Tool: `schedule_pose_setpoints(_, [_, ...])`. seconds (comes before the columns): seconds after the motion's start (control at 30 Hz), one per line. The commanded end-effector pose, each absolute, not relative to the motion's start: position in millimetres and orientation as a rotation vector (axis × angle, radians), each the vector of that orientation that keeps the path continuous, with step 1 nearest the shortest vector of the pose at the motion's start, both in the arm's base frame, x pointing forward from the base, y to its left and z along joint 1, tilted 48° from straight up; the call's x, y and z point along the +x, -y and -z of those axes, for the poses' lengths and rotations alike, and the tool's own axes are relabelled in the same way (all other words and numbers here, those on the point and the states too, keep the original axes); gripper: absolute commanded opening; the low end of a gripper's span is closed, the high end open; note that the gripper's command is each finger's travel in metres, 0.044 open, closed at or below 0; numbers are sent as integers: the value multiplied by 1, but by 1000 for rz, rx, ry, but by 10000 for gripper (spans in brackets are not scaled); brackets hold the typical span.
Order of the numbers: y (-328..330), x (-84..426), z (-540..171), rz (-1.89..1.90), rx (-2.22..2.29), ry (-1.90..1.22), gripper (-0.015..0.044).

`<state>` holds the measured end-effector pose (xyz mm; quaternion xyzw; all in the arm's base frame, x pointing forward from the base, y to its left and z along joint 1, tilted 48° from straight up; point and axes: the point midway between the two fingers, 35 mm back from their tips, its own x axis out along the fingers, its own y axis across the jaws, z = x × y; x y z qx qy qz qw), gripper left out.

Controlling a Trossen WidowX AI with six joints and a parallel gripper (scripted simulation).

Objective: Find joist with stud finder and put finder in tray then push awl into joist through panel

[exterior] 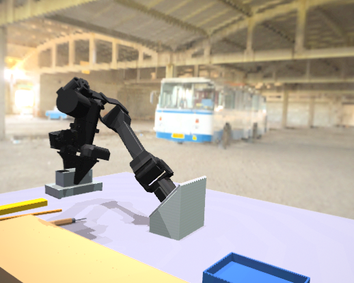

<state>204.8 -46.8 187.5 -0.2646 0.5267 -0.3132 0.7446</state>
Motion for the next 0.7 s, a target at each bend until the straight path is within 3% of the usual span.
schedule_pose_setpoints(0.0, [47, 225, -198, 670, -577, -1156, 0])
schedule_pose_setpoints(0.67, [76, 318, -234, 624, -628, -1170, 0])
